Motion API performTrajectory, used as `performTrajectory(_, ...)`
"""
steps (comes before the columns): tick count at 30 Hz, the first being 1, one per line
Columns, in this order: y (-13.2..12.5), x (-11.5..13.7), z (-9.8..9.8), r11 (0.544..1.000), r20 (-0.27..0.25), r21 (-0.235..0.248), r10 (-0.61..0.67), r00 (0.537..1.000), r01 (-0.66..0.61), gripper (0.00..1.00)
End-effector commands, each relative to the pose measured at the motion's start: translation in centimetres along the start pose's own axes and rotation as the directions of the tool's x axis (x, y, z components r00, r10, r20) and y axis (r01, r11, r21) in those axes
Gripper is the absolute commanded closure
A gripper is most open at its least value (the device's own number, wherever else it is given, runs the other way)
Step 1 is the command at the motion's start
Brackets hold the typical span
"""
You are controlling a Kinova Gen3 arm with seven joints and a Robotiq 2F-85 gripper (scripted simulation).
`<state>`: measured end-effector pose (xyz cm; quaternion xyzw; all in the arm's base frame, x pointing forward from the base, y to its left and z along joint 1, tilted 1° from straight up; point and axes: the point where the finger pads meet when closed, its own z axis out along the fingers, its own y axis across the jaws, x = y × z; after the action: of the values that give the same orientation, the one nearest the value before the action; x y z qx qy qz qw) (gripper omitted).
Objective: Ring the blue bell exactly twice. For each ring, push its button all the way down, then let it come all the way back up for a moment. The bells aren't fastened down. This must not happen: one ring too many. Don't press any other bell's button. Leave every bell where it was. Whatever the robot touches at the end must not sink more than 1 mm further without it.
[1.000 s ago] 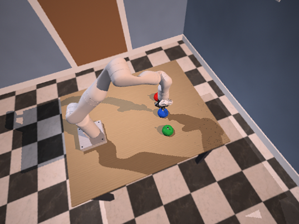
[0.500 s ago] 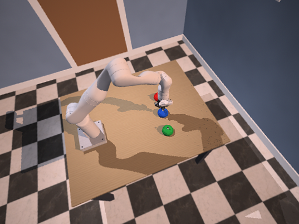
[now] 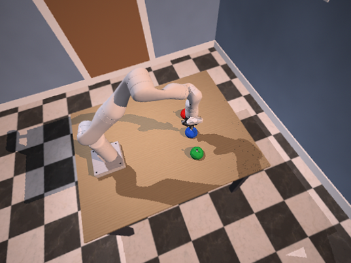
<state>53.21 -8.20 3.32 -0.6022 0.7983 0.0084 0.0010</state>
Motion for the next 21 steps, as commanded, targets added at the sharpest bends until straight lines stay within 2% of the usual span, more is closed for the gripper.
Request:
performTrajectory(1,0.02,-0.04,-0.02,1.0,0.0,0.0,0.0,1.0,0.0,1.0)
performTrajectory(21,0.02,-0.04,0.39,1.0,0.0,0.0,0.0,1.0,0.0,1.0)
